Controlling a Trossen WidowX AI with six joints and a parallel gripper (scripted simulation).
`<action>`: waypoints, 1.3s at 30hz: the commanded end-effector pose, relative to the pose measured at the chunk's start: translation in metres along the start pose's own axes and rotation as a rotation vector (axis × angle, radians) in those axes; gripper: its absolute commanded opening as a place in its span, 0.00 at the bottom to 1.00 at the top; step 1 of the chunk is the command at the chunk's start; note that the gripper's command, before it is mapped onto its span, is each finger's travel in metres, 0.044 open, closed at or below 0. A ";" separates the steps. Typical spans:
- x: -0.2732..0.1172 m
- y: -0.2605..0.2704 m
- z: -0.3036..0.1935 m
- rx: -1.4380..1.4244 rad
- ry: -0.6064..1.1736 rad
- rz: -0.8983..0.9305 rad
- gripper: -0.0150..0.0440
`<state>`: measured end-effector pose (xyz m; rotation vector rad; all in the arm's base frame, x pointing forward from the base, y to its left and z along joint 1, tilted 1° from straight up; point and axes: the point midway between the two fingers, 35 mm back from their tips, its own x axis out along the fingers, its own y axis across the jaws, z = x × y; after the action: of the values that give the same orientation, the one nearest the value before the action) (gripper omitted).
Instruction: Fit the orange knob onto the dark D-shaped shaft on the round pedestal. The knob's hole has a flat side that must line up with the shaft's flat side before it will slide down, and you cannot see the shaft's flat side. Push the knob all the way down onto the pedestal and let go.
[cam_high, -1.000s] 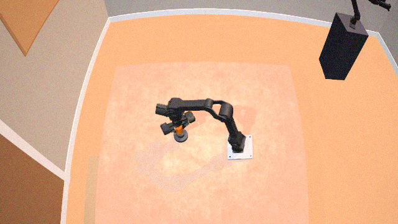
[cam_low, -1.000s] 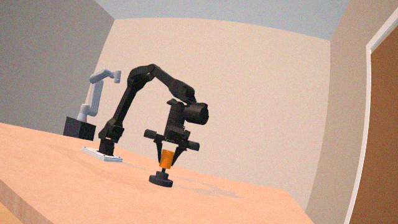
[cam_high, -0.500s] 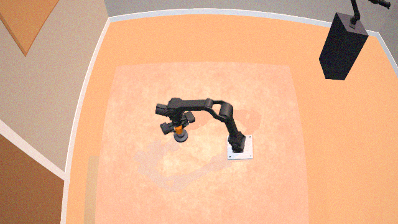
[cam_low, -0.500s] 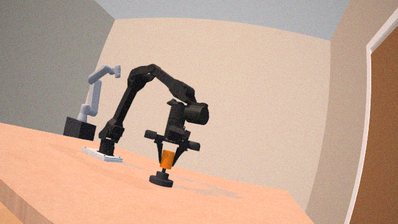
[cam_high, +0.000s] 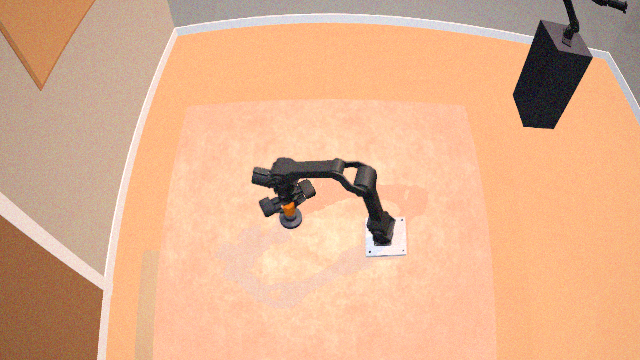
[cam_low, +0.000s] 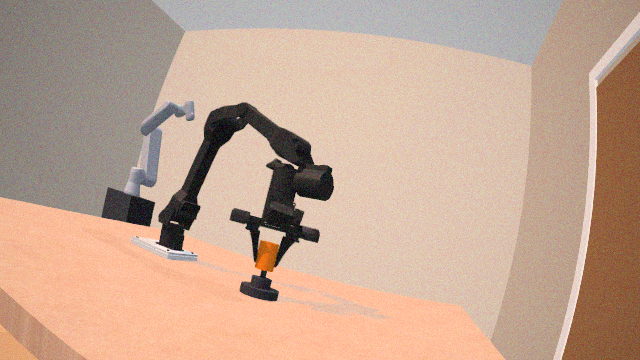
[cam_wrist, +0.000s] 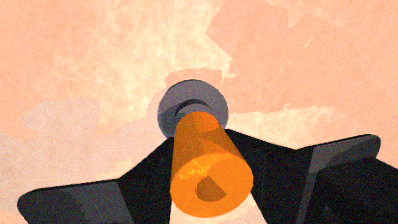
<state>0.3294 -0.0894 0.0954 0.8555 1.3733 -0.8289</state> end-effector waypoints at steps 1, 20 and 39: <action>0.001 -0.001 0.000 0.006 -0.001 -0.004 0.25; 0.003 0.000 0.001 -0.017 -0.001 -0.004 0.25; 0.003 0.000 0.001 -0.017 -0.001 -0.004 0.25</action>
<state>0.3294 -0.0899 0.0929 0.8443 1.3811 -0.8254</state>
